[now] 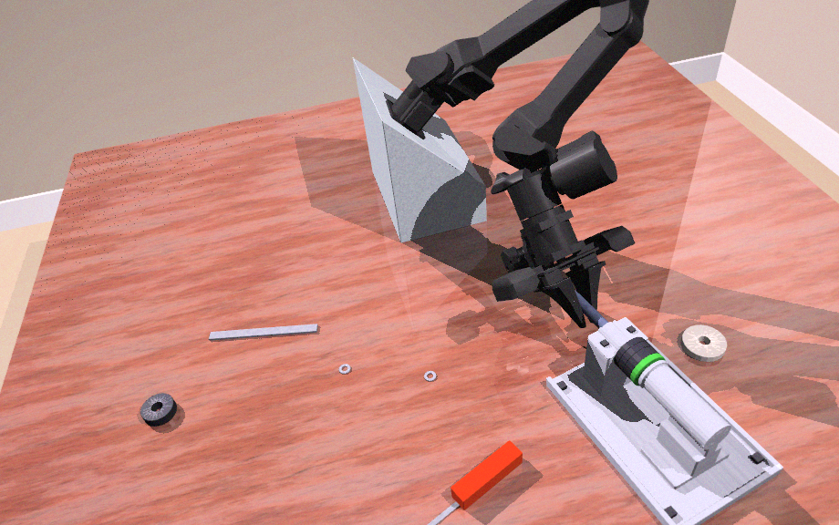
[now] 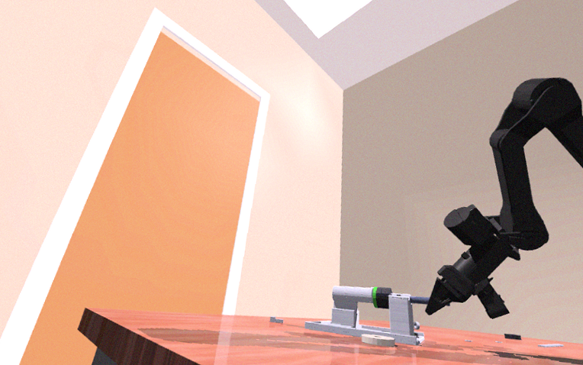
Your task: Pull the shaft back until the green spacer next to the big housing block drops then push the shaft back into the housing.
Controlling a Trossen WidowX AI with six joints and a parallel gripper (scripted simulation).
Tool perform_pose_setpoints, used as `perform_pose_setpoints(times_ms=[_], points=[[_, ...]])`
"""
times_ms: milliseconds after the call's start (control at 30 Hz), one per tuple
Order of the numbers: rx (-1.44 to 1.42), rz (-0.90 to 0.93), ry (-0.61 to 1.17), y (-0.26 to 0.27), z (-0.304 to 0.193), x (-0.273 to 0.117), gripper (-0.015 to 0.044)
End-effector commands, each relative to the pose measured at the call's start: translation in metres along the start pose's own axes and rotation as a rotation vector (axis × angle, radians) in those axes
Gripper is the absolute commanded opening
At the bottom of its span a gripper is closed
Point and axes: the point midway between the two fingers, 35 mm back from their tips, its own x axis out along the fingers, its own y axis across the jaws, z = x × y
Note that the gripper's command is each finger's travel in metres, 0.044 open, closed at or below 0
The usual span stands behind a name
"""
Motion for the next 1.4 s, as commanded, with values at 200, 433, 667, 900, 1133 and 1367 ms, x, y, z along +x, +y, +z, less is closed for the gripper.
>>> perform_pose_setpoints(times_ms=[200, 433, 667, 900, 1133, 1367], points=[[0.004, -0.002, -0.002, -0.0004, 0.0012, -0.0011, 0.0000], [0.004, -0.002, -0.002, -0.0004, 0.0019, -0.0018, 0.0000], [0.004, -0.002, -0.002, -0.0004, 0.0026, -0.0024, 0.0000], [0.004, -0.002, -0.002, -0.0004, 0.0033, -0.0031, 0.0000], [0.004, -0.002, -0.002, -0.0004, 0.0039, -0.0038, 0.0000], [0.004, -0.002, -0.002, -0.0004, 0.0046, -0.0044, 0.0000]])
